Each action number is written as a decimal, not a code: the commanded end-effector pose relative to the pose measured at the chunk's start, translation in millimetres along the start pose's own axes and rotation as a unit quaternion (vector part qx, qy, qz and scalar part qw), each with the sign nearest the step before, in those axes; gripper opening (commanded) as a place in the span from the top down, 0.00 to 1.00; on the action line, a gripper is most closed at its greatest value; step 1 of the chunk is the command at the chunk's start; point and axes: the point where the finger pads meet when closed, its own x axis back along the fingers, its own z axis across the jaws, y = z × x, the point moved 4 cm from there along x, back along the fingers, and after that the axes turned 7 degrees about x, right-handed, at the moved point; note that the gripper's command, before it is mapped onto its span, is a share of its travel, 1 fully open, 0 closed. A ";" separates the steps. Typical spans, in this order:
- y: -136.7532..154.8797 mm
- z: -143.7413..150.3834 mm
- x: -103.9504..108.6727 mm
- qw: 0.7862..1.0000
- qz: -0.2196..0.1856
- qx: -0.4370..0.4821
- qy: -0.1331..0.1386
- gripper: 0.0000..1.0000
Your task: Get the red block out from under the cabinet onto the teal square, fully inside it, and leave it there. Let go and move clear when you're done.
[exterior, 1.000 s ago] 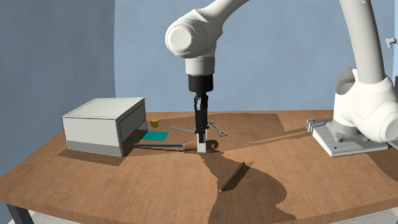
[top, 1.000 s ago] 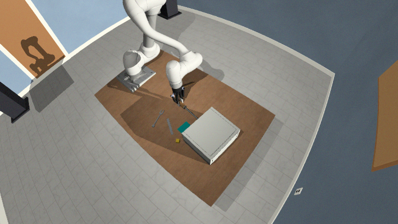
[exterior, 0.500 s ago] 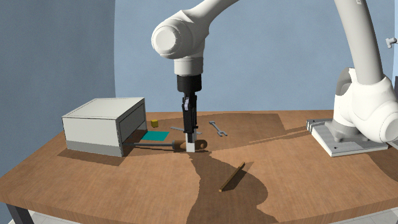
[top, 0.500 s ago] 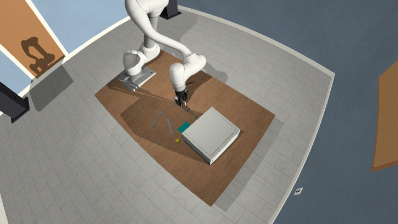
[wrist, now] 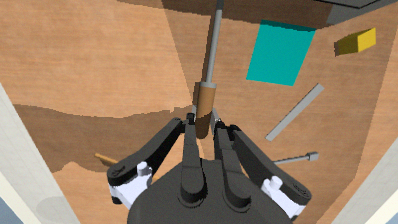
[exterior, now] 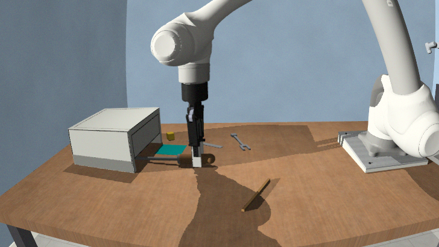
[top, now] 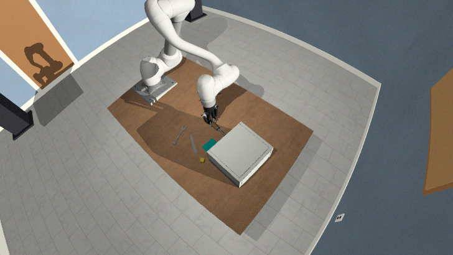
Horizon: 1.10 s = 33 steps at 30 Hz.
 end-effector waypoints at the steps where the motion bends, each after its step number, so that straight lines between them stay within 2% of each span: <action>1: -8.4 1.0 0.1 1.000 0.000 0.000 0.000 1.00; 24: -65.0 7.7 0.1 1.000 0.000 -0.001 0.000 1.00; 33: -78.7 9.3 0.1 1.000 0.000 -0.001 0.000 1.00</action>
